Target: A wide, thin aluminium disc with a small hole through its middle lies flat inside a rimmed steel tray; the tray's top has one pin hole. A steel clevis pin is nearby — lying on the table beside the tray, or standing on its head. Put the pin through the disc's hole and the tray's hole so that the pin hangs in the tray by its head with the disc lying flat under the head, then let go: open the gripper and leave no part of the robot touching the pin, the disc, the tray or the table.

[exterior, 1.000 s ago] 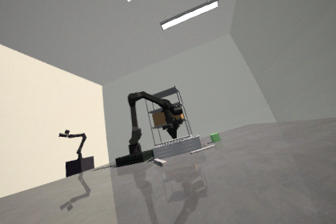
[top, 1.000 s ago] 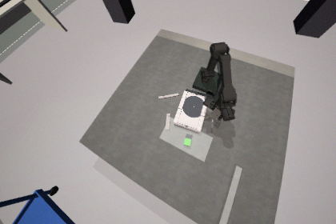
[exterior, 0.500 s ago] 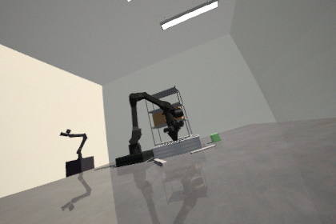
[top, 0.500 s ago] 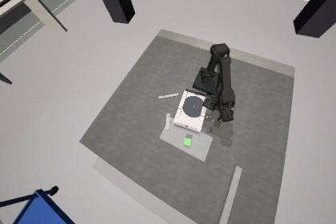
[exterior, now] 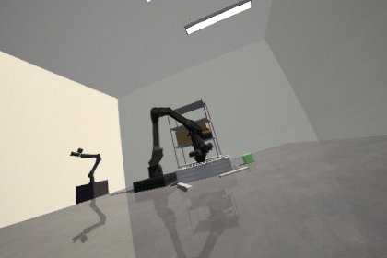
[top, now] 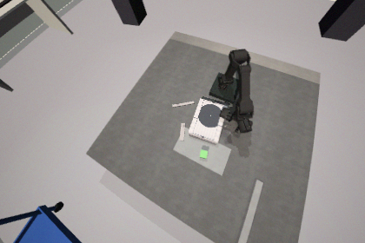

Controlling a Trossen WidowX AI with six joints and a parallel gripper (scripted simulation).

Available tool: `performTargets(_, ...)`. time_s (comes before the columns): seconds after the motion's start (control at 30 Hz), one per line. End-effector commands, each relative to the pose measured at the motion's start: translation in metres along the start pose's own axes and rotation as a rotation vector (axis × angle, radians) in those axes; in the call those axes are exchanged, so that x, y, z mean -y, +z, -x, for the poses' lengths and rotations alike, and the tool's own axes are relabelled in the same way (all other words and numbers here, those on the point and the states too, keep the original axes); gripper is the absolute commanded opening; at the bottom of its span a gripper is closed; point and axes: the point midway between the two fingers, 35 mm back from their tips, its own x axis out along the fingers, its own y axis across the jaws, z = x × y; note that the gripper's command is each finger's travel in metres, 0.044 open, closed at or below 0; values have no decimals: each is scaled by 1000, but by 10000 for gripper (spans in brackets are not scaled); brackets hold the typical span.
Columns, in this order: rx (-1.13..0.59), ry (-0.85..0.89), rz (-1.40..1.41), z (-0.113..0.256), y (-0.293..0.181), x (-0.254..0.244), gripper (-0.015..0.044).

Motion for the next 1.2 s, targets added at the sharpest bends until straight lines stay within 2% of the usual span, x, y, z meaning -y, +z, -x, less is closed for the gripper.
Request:
performTargets(0.0, -11, -3, 4, -9, -3, 1, 160)
performTargets(0.43, -11, -3, 4, -30, -4, 1, 160)
performTargets(0.9, -11, -3, 4, -30, -4, 1, 160)
performTargets(1.07, -11, -3, 4, -30, -4, 1, 29)
performTargets(1.17, -11, -3, 4, -30, -4, 1, 9)
